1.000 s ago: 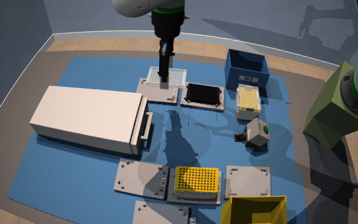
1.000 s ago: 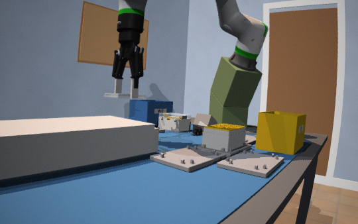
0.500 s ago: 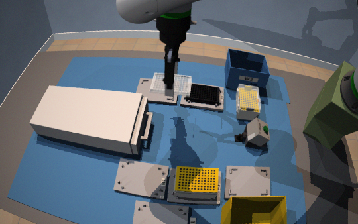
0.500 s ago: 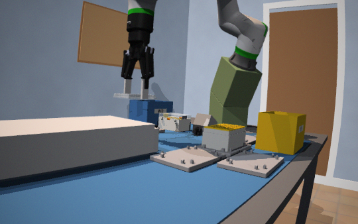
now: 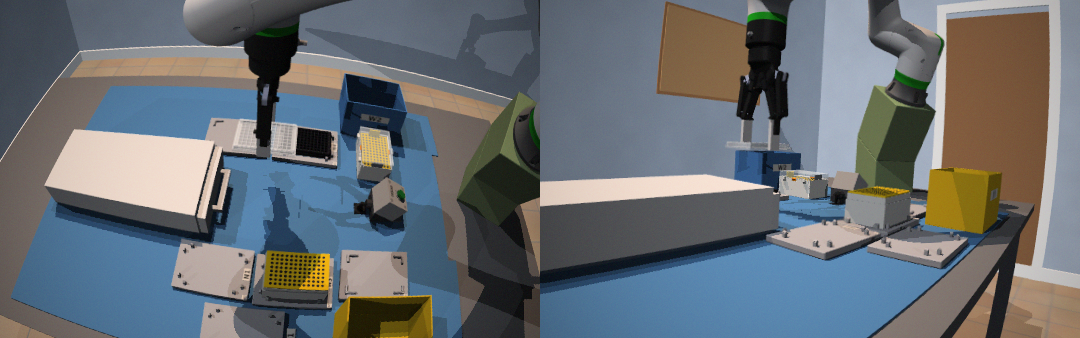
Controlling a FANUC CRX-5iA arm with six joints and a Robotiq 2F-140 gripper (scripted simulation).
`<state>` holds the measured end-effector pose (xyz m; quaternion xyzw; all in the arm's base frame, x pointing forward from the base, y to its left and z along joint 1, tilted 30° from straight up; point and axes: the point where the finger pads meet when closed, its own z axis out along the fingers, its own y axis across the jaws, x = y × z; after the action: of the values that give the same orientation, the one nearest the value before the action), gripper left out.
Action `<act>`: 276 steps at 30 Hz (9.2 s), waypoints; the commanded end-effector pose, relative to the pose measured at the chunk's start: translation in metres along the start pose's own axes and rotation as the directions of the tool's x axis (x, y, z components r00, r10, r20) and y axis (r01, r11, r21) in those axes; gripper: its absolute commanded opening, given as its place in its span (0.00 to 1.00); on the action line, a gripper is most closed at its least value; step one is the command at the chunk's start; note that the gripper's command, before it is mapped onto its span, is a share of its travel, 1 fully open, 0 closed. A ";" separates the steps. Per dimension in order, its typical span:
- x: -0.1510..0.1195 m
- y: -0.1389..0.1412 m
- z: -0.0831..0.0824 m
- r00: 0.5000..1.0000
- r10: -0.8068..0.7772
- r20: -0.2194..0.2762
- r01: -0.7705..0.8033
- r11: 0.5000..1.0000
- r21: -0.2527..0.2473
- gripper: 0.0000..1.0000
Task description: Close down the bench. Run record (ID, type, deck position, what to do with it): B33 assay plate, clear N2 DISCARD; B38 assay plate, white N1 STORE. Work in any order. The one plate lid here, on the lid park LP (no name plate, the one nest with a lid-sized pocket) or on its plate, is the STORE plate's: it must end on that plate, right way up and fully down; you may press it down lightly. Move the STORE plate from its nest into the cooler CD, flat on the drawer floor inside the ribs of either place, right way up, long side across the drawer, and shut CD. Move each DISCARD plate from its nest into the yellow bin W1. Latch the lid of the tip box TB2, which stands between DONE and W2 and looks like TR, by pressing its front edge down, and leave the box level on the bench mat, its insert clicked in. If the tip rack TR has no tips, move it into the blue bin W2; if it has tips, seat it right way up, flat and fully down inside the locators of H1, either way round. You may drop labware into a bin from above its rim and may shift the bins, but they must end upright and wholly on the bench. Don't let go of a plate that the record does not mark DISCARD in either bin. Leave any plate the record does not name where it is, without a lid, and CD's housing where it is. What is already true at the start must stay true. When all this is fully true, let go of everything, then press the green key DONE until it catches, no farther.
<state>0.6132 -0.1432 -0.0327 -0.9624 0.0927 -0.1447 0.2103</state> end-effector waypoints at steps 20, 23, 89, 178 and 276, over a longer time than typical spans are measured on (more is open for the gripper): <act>-0.030 -0.043 0.000 1.000 0.000 -0.001 0.000 1.000 -0.001 0.00; -0.033 -0.047 0.000 1.000 0.000 -0.001 0.000 1.000 -0.001 0.00; -0.121 -0.175 0.000 1.000 0.000 -0.001 0.000 1.000 -0.001 0.00; -0.241 -0.348 0.000 1.000 0.000 -0.001 0.000 1.000 -0.001 0.00; -0.206 -0.346 -0.008 1.000 -0.029 -0.001 0.029 1.000 -0.001 0.66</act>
<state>0.4531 0.2167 0.0743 -0.9636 0.0801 -0.1507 0.2060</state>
